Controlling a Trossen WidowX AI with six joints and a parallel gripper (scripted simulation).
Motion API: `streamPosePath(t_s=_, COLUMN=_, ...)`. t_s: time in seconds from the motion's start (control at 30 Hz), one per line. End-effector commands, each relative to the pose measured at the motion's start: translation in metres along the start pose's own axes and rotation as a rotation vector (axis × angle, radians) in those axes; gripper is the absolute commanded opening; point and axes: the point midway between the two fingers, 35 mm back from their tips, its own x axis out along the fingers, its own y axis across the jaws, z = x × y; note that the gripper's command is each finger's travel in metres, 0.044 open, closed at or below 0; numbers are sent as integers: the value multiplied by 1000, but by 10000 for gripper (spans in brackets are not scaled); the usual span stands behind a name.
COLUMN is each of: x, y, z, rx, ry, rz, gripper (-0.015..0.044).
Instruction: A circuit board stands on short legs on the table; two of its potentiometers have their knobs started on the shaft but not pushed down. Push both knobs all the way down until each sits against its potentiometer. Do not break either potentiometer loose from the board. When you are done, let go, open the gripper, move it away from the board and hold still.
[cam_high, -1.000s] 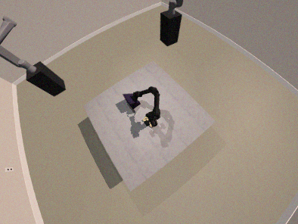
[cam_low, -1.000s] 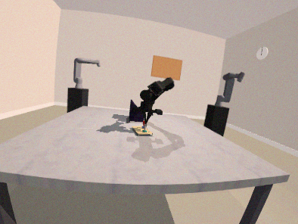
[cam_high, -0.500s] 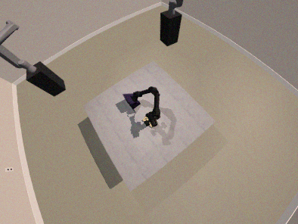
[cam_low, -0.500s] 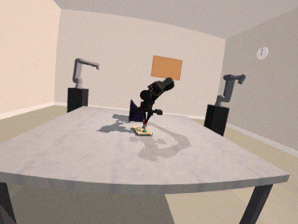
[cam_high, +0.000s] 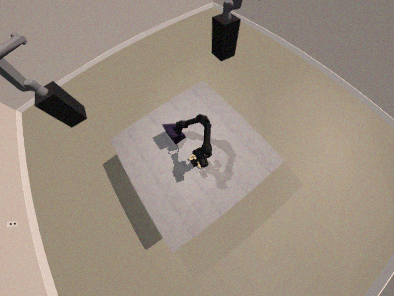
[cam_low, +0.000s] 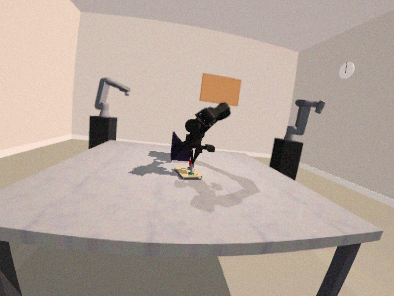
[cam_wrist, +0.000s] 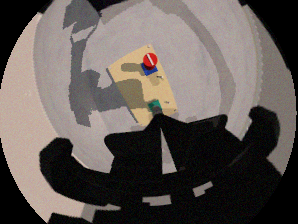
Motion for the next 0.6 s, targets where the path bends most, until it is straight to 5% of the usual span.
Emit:
streamPosePath(t_s=0.0, x=4, y=-1, z=-1, rx=-9, ry=-7, rz=-2, gripper=0)
streamPosePath(t_s=0.47, x=-17, y=-1, z=-1, rx=-9, ry=-7, rz=-1, gripper=0)
streamPosePath(t_s=0.57, x=-12, y=-2, z=-1, rx=-7, ry=-8, rz=-4, gripper=79)
